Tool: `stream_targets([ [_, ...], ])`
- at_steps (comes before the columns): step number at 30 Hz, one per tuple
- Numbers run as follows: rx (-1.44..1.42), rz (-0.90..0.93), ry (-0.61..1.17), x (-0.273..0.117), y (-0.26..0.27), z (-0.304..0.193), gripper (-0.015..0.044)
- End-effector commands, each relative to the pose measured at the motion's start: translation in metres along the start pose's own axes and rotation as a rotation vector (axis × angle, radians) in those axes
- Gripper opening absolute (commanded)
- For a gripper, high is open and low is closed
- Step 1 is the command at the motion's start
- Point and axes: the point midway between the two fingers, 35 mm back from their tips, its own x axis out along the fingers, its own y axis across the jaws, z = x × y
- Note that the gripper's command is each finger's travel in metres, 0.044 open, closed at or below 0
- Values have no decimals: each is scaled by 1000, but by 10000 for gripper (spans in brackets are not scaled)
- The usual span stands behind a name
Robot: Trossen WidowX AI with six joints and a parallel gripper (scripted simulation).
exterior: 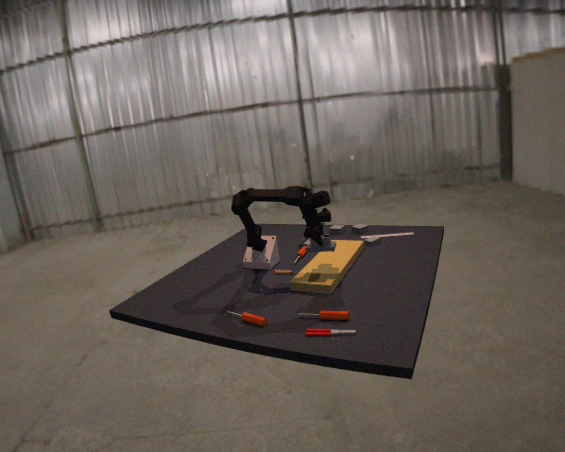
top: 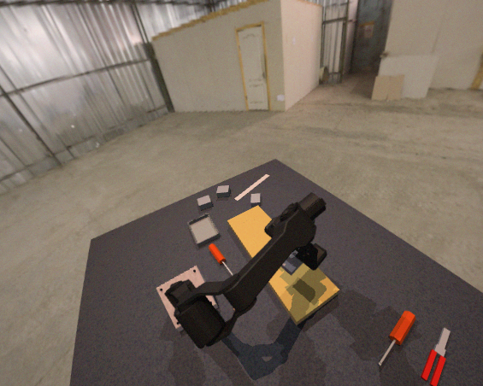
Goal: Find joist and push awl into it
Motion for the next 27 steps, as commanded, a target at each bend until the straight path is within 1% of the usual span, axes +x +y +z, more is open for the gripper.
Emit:
stream_targets([
  [1, -91, 47, -29, -3, 35, 15, 0],
  [8, -263, 123, -44, -1, 104, 29, 0],
  [14, -411, 181, -52, -2, 165, 31, 0],
  [20, -559, 231, -55, -4, 224, 24, 0],
  [27, -731, 281, -51, -6, 291, 4, 0],
])
